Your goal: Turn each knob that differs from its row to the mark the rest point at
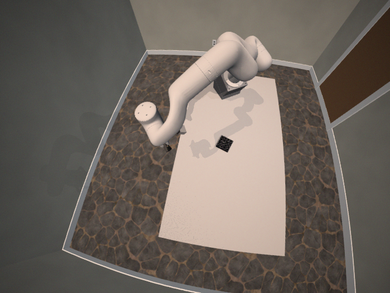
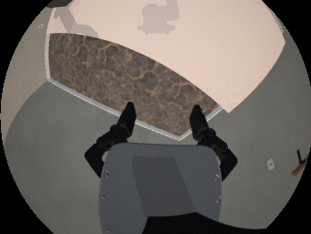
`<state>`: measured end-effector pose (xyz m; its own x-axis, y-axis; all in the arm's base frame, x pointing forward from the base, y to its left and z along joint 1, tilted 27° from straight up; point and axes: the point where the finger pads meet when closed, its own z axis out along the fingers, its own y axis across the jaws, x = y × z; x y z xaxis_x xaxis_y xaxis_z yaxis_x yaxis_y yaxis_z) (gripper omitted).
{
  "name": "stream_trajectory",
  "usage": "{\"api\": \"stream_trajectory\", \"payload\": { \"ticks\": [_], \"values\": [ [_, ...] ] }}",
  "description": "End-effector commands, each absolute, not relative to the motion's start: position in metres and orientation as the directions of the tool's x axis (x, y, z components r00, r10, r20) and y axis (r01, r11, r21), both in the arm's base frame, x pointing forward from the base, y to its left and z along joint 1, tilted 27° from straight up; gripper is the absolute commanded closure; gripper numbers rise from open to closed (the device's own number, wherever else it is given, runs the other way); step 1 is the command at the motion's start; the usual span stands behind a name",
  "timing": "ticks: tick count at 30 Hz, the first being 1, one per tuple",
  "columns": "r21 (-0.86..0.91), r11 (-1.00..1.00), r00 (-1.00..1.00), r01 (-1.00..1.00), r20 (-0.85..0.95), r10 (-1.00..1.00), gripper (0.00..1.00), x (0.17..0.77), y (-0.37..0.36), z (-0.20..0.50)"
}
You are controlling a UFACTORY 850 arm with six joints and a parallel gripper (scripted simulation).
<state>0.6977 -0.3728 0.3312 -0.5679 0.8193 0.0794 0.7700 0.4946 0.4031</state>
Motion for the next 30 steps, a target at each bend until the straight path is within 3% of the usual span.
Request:
{"api": "stream_trajectory", "payload": {
  "ticks": [1, 20, 30],
  "values": [
    [0.404, 0.495, -0.568, 0.769, 0.077, 0.82, 0.0, 0.698, -0.373, 0.333],
    [0.41, 0.485, -0.56, 0.773, 0.082, 0.824, 0.0, 0.7, -0.37, 0.333],
    [0.479, 0.157, -0.33, 0.863, 0.302, 0.894, 0.0, 0.736, -0.272, 0.302]
  ]
}}
